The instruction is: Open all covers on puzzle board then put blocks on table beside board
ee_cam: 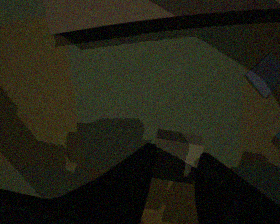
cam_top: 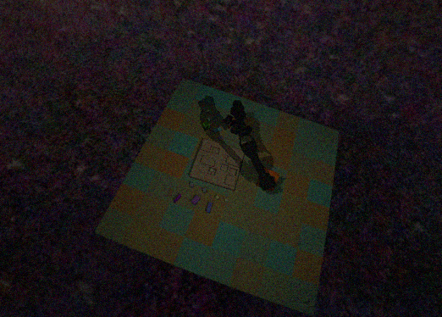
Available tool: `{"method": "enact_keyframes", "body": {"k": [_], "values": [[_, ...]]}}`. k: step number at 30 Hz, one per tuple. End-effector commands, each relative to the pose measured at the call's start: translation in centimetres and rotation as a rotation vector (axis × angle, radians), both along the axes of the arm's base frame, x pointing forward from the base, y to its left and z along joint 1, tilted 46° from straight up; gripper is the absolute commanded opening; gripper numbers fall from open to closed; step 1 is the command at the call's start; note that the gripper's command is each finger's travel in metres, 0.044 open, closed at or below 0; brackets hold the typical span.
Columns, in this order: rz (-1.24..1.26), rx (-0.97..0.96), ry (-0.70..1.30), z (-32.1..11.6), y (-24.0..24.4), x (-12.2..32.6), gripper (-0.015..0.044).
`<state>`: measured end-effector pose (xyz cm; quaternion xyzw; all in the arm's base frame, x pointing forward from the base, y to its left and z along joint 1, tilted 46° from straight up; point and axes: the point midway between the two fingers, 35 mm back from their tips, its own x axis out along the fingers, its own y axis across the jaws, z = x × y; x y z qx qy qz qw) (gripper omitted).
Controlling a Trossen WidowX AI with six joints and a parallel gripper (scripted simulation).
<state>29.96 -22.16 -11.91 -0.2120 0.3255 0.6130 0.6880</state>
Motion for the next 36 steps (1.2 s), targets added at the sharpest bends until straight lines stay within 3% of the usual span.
{"method": "enact_keyframes", "body": {"k": [1, 36], "values": [[0.007, -0.003, -0.003, -0.6, -0.5, -0.6, 0.008], [0.006, -0.003, -0.004, -4.7, 3.3, 0.0, 0.008]]}}
